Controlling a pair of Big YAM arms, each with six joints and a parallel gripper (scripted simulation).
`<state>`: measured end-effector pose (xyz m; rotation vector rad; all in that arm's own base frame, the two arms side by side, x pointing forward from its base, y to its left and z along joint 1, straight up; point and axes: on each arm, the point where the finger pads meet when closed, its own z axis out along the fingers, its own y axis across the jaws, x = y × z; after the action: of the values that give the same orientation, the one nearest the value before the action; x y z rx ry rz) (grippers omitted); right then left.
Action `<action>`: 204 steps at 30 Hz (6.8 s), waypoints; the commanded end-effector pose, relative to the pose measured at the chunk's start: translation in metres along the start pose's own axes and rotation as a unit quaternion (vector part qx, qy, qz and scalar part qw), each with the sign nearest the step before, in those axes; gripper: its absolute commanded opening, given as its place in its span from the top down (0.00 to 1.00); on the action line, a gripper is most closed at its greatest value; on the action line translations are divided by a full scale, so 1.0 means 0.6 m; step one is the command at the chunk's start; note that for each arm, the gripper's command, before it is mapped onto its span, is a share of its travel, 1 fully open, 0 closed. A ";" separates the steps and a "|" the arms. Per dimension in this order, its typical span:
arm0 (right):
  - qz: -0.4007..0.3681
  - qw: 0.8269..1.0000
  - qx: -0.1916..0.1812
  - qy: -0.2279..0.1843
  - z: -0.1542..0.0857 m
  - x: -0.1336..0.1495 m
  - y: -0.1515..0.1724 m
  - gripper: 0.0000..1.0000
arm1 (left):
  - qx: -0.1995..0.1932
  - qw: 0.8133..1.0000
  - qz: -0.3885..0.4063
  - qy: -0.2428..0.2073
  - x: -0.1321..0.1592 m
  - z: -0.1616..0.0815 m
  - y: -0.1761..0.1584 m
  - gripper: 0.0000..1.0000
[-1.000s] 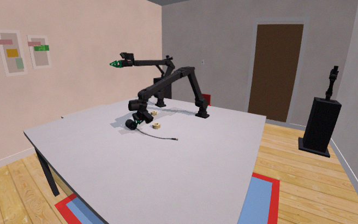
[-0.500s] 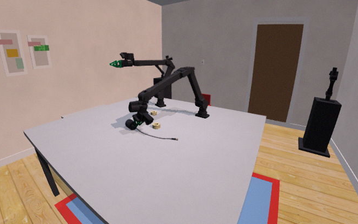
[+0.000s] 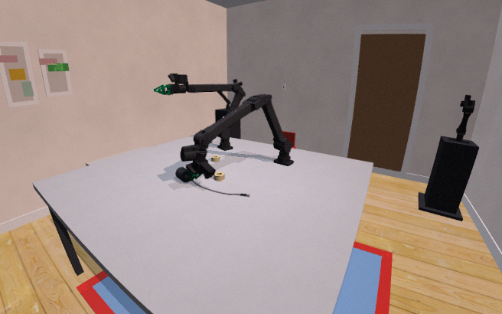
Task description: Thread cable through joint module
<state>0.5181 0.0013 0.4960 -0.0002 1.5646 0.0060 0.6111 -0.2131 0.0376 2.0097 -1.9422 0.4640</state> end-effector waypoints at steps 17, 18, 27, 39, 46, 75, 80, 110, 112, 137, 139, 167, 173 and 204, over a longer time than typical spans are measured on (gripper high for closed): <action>0.003 0.999 -0.003 -0.044 0.003 -0.082 0.007 0.00 | -0.004 1.000 -0.011 0.000 -0.033 0.052 -0.007 0.68; 0.003 0.999 -0.003 -0.044 0.003 -0.082 0.007 0.00 | -0.004 1.000 -0.010 0.000 -0.032 0.052 -0.008 0.68; 0.003 0.999 -0.003 -0.044 0.003 -0.082 0.007 0.00 | -0.008 1.000 -0.011 -0.002 -0.034 0.055 -0.001 1.00; 0.003 0.999 -0.003 -0.044 0.003 -0.082 0.007 0.00 | -0.002 1.000 -0.007 -0.001 -0.024 0.040 0.001 1.00; 0.003 0.999 -0.003 -0.044 0.003 -0.082 0.007 0.00 | 0.006 1.000 -0.002 0.001 -0.012 0.018 0.001 1.00; 0.003 0.999 -0.003 -0.044 0.003 -0.082 0.007 0.00 | 0.011 1.000 0.004 0.004 0.047 0.028 -0.037 1.00; 0.003 0.999 -0.003 -0.044 0.003 -0.082 0.007 0.00 | 0.011 1.000 0.001 0.004 0.043 0.028 -0.039 1.00; 0.003 0.999 -0.003 -0.044 0.003 -0.082 0.007 0.00 | -0.012 1.000 -0.017 -0.005 -0.008 0.067 0.000 0.68; 0.003 0.999 -0.003 -0.044 0.003 -0.082 0.007 0.00 | -0.009 1.000 -0.017 -0.005 -0.013 0.063 -0.002 0.68; 0.003 0.999 -0.003 -0.044 0.003 -0.082 0.007 0.00 | 0.014 1.000 -0.016 0.001 -0.023 0.019 -0.006 1.00; 0.003 0.999 -0.003 -0.044 0.003 -0.082 0.007 0.00 | 0.014 1.000 -0.013 0.002 -0.017 0.014 -0.004 1.00; 0.003 0.999 -0.003 -0.044 0.003 -0.082 0.007 0.00 | 0.032 0.999 -0.005 0.008 0.035 -0.005 -0.041 1.00; 0.003 0.999 -0.003 -0.044 0.003 -0.082 0.007 0.00 | 0.024 1.000 -0.008 0.006 0.036 0.013 -0.038 1.00; 0.003 0.999 -0.003 -0.044 0.003 -0.082 0.007 0.00 | 0.017 1.000 -0.018 0.003 0.038 0.028 -0.038 1.00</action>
<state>0.5181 0.0013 0.4960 -0.0002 1.5646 0.0060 0.6160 -0.2377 0.0283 2.0473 -1.9079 0.4731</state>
